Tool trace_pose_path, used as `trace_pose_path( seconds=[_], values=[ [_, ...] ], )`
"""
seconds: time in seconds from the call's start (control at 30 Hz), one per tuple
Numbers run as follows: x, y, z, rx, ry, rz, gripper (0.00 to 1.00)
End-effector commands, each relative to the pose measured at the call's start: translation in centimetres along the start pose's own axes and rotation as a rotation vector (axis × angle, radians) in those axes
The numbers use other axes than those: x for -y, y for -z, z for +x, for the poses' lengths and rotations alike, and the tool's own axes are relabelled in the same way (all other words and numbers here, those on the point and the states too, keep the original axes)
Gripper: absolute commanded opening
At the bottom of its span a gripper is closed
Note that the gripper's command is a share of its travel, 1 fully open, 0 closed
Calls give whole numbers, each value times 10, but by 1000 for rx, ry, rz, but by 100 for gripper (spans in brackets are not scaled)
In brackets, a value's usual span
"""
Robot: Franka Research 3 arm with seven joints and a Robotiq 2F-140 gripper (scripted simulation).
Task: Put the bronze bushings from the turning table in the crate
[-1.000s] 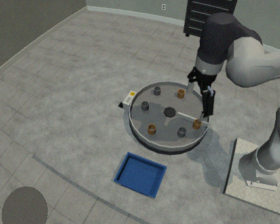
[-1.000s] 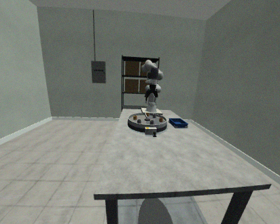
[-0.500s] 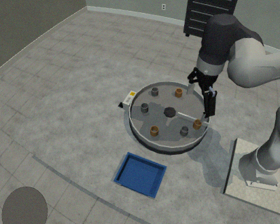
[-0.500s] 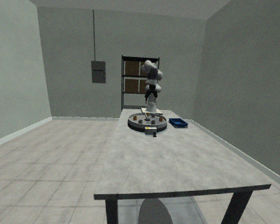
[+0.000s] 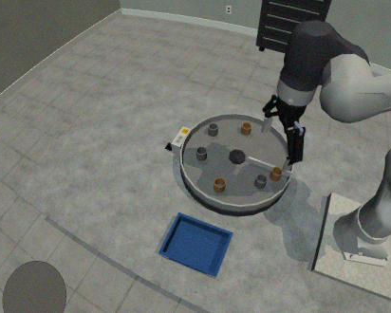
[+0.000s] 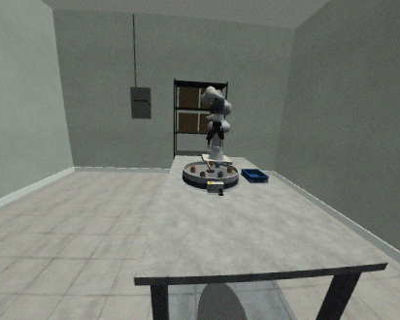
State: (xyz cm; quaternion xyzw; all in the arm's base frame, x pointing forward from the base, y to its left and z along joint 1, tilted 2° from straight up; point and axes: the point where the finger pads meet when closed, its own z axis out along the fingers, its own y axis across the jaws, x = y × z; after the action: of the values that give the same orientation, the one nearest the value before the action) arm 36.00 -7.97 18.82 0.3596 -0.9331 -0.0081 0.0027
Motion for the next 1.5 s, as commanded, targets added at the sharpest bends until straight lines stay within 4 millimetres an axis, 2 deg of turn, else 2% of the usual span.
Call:
trace_pose_path(
  seconds=[0.0, 1.1, 1.13, 1.47],
  values=[
    [-2, -5, 4, 13, 45, -5, 100],
    [-5, -9, 8, 23, 70, -12, 100],
    [-5, -9, 8, 23, 70, -12, 7],
    [-5, -9, 8, 23, 70, -12, 7]
  ],
)
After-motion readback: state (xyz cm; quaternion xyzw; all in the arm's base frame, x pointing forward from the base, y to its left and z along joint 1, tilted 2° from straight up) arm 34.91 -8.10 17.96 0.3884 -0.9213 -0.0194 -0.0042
